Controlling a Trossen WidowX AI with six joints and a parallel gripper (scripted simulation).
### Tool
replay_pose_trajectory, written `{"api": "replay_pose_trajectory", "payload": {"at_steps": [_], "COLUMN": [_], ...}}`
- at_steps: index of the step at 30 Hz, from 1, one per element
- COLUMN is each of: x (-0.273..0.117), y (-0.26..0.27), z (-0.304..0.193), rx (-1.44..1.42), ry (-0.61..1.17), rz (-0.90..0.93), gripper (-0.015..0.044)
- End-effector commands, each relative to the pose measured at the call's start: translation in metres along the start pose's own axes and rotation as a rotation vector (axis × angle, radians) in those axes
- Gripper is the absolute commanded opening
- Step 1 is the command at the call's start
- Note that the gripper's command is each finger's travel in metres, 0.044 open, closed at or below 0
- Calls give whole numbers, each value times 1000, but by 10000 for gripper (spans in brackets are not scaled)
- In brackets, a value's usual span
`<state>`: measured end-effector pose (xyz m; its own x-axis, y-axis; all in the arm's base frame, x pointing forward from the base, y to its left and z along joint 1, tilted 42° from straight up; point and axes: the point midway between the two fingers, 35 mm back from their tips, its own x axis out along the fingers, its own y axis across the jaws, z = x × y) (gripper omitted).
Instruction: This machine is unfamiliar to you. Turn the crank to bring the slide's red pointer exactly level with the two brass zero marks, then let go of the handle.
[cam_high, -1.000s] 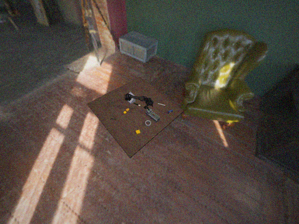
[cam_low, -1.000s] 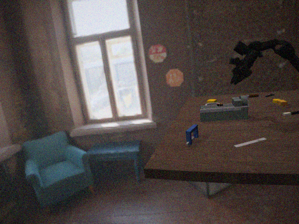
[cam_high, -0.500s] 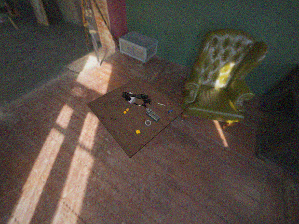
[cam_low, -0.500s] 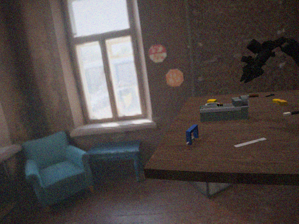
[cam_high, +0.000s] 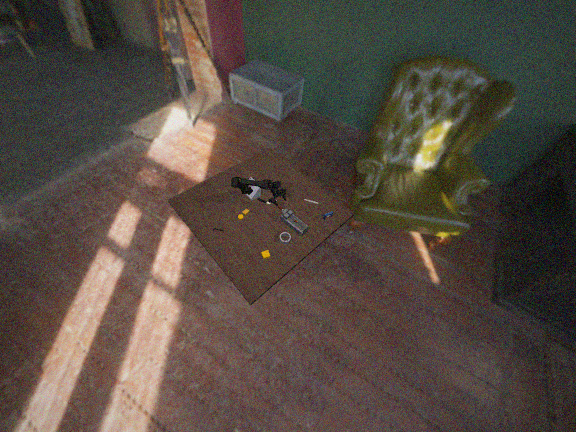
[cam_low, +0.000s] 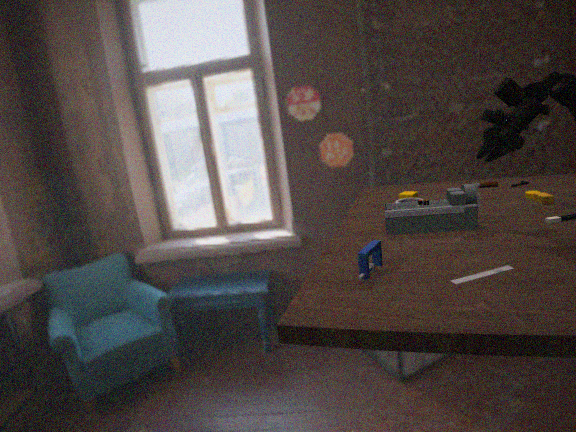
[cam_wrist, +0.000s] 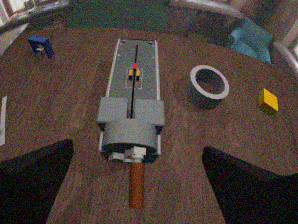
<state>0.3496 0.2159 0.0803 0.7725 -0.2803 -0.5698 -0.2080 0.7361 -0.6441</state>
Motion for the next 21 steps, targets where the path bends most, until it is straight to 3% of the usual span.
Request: {"api": "replay_pose_trajectory", "payload": {"at_steps": [1, 21], "x": [8, 39], "y": [-1, -1], "z": [-11, -41], "rx": [-9, -9], "ry": [4, 4], "rz": [-4, -6], "gripper": [440, 440]}}
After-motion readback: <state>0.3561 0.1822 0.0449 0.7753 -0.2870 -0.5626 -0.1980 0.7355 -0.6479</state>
